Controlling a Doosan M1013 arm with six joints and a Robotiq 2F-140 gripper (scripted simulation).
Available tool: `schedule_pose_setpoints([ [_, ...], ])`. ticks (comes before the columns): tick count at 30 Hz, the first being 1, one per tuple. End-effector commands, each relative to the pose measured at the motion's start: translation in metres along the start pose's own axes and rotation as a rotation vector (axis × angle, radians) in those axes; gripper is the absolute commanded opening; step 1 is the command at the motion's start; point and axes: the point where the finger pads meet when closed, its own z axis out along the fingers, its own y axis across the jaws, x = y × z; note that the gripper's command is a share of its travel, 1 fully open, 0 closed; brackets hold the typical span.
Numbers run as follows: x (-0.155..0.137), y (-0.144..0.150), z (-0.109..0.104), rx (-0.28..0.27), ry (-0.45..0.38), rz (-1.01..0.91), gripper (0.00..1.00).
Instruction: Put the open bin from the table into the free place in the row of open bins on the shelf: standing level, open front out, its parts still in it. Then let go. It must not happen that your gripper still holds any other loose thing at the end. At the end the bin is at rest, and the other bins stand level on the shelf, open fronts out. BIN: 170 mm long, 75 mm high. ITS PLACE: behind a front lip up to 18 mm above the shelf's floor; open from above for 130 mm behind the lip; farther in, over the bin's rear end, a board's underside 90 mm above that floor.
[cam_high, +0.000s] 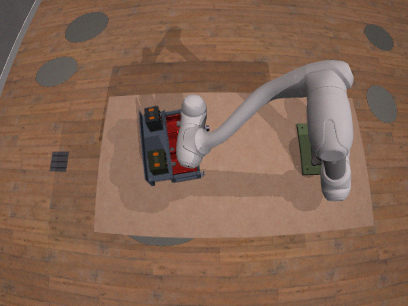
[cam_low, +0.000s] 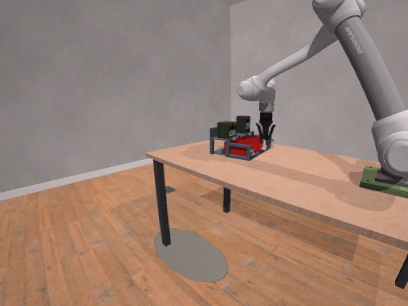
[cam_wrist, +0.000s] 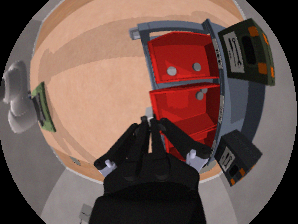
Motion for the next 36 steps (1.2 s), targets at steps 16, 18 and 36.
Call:
schedule_pose_setpoints([
  [16, 0.002, 0.014, -0.003, 0.000, 0.003, 0.002, 0.00],
  [18, 0.002, 0.015, -0.003, 0.000, 0.003, 0.002, 0.00],
  [36, 0.002, 0.021, -0.003, 0.000, 0.003, 0.002, 0.00],
])
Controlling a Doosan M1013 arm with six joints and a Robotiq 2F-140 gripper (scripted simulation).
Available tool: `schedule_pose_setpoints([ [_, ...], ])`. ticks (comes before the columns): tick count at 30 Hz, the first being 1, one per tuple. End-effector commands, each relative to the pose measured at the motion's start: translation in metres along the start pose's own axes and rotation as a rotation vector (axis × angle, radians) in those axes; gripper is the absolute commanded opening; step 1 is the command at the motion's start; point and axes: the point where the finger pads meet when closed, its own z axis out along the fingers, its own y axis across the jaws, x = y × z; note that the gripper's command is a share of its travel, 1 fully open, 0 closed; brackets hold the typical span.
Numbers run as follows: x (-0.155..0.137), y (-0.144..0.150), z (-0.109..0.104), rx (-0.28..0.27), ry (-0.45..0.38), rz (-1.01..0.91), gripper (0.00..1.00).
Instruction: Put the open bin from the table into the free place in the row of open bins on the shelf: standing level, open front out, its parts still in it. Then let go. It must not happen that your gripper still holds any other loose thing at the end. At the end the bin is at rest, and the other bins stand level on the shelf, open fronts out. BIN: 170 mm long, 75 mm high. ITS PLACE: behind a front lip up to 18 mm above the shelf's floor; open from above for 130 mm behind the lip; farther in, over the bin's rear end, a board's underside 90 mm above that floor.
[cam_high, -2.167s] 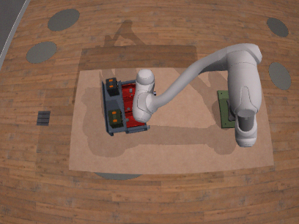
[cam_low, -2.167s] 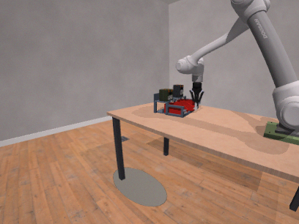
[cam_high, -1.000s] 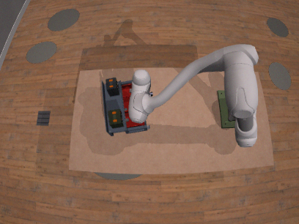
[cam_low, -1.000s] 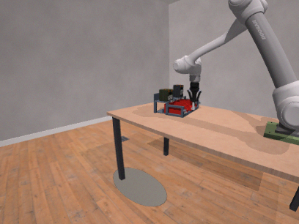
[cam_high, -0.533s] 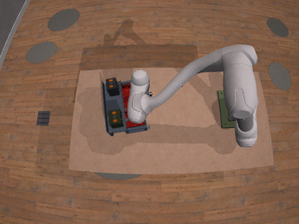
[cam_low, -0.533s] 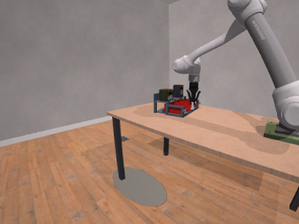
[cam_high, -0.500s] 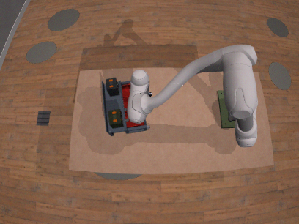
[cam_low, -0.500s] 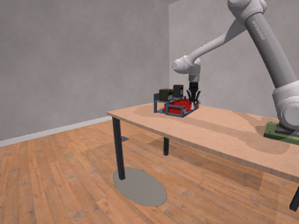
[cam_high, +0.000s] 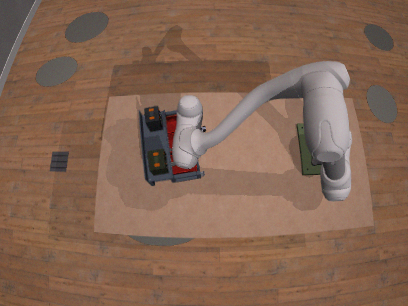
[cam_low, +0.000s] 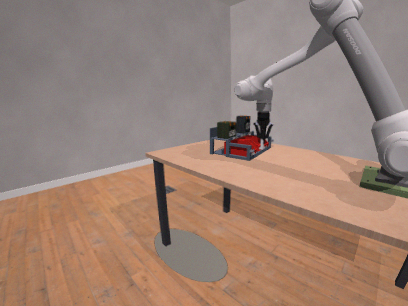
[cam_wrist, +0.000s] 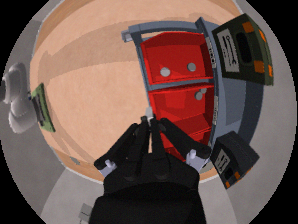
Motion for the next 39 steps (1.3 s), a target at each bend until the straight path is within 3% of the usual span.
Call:
schedule_pose_setpoints([
  [1, 0.0021, 0.0048, -0.0023, 0.000, 0.003, 0.002, 0.00],
  [39, 0.0021, 0.0088, -0.0025, 0.000, 0.003, 0.002, 0.00],
])
